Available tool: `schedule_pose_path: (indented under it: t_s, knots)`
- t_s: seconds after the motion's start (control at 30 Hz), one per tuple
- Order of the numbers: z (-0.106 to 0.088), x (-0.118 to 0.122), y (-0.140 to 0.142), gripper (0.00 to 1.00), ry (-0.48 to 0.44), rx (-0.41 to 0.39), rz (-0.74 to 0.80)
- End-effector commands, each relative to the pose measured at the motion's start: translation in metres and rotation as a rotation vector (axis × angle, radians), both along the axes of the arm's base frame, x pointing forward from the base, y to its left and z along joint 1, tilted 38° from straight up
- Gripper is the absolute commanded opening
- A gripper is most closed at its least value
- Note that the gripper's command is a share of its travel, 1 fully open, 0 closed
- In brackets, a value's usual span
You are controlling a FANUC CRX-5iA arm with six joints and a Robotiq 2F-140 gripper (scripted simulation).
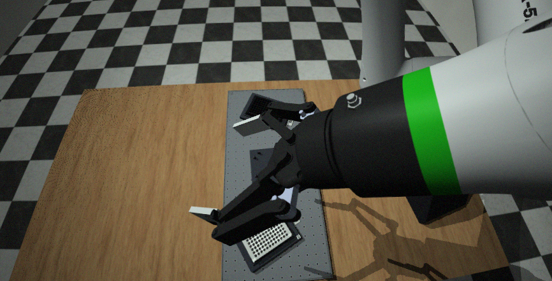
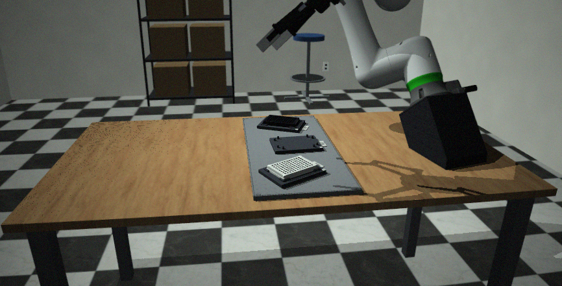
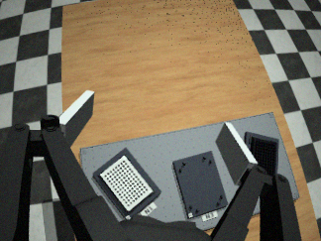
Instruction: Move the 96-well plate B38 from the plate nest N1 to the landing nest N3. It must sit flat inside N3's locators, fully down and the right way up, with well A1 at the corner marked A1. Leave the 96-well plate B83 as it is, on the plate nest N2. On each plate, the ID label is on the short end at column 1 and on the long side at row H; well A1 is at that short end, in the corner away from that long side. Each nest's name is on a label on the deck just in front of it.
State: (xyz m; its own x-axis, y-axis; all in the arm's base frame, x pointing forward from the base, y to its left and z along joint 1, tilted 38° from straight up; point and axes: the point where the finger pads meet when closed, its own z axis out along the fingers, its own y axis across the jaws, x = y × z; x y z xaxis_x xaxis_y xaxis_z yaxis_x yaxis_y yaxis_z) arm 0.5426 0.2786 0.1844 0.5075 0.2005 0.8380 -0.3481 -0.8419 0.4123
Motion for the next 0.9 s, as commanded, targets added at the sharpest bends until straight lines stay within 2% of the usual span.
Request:
schedule_pose_path:
  t_s: [0.0, 0.6, 0.7, 0.77, 0.8, 0.83, 0.87]
  knots:
    - [0.0, 0.0, 0.0, 1.0, 0.0, 0.0, 0.0]
    - [-0.001, 0.0, -0.001, 1.0, 0.006, -0.004, -0.001]
    - [-0.02, 0.004, -0.01, 1.0, 0.084, -0.049, -0.011]
    - [-0.047, 0.008, -0.024, 1.0, 0.198, -0.109, -0.02]
    - [-0.047, 0.008, -0.024, 1.0, 0.198, -0.109, -0.02]
    - [-0.065, 0.009, -0.032, 1.0, 0.273, -0.143, -0.023]
    - [-0.065, 0.009, -0.032, 1.0, 0.273, -0.143, -0.023]
